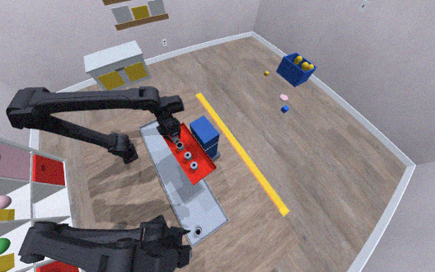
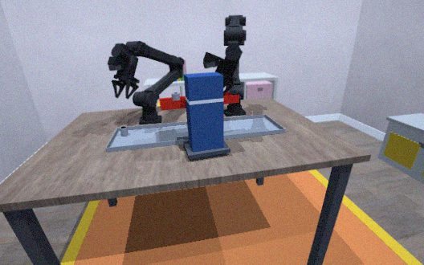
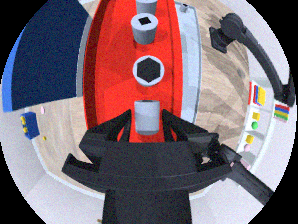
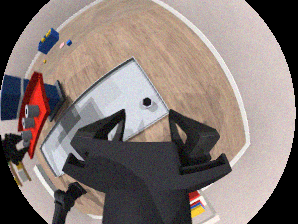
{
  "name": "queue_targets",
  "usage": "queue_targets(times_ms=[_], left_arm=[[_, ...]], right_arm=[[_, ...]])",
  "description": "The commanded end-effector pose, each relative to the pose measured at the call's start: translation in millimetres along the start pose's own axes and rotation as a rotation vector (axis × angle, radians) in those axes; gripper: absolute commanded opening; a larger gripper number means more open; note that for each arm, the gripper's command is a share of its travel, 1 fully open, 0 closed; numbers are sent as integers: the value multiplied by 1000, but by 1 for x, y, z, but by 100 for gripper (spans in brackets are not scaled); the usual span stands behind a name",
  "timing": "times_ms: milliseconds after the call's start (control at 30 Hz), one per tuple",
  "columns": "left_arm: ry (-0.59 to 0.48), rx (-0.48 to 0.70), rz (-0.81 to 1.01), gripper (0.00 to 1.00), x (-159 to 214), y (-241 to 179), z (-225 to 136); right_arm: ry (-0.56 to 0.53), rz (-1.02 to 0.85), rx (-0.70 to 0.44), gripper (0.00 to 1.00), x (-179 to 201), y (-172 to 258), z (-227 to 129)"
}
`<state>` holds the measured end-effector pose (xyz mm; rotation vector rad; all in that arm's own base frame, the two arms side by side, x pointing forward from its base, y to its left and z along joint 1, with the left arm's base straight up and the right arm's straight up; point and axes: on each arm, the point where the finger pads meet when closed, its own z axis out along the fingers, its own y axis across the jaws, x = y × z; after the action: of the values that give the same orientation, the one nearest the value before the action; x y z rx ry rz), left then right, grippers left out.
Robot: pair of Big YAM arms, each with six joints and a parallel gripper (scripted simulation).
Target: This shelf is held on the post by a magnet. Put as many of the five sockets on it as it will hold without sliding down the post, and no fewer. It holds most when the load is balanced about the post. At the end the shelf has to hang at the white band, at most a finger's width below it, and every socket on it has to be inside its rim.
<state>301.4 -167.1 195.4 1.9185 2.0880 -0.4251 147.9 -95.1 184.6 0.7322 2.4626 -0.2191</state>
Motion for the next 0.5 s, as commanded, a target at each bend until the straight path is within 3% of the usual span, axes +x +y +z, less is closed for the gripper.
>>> queue_targets(times_ms=[0, 467], left_arm=[[-51, -108, 51, 49, -22, 15, -41], [-58, -124, 58, 49, -24, 12, -63]], right_arm=[[-28, 11, 4, 65, -13, -1, 3], [-31, 11, 3, 65, -15, -1, 20]])
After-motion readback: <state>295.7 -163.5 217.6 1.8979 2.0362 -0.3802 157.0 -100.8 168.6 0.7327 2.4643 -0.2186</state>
